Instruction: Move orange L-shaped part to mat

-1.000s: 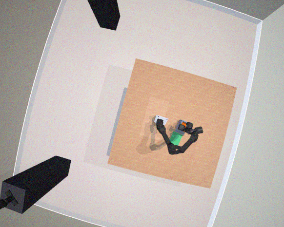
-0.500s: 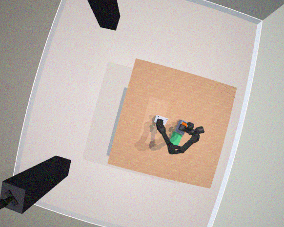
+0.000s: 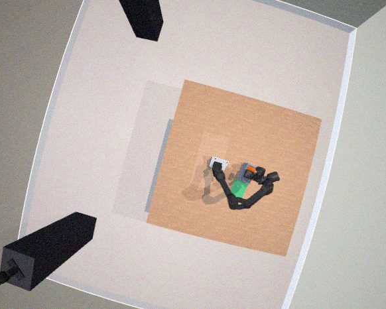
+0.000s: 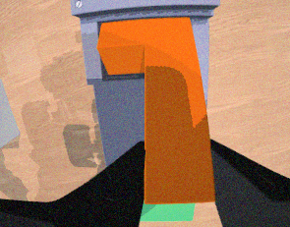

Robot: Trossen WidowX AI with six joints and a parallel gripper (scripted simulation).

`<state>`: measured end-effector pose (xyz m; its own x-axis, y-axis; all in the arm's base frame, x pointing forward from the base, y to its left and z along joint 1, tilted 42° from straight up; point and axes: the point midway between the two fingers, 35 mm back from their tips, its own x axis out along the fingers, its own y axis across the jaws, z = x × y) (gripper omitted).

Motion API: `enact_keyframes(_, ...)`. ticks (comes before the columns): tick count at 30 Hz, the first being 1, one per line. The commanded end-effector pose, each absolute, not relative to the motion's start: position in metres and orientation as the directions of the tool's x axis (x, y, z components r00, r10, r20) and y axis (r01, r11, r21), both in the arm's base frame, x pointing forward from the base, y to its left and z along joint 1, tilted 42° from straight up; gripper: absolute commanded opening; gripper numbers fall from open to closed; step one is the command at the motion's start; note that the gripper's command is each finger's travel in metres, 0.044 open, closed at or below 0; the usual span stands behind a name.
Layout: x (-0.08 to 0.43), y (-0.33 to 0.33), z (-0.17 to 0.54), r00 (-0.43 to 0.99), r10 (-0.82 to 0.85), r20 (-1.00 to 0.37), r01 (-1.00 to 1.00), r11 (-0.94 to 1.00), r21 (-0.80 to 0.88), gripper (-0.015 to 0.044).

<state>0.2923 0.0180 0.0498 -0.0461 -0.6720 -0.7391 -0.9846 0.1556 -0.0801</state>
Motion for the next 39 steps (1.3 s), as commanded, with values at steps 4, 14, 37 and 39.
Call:
enact_keyframes(4,0.294,0.027,0.059,-0.045,-0.666,-0.744,-0.984,0.16,-0.083,0.0)
enact_keyframes(14,0.294,0.038,0.07,-0.046,-0.666,-0.744,-0.984,0.16,-0.083,0.0)
enact_keyframes(37,0.285,0.014,0.1,-0.046,-0.667,-0.744,-0.984,0.159,-0.082,0.0)
enact_keyframes(39,0.284,0.008,0.106,-0.046,-0.667,-0.743,-0.984,0.159,-0.082,0.0)
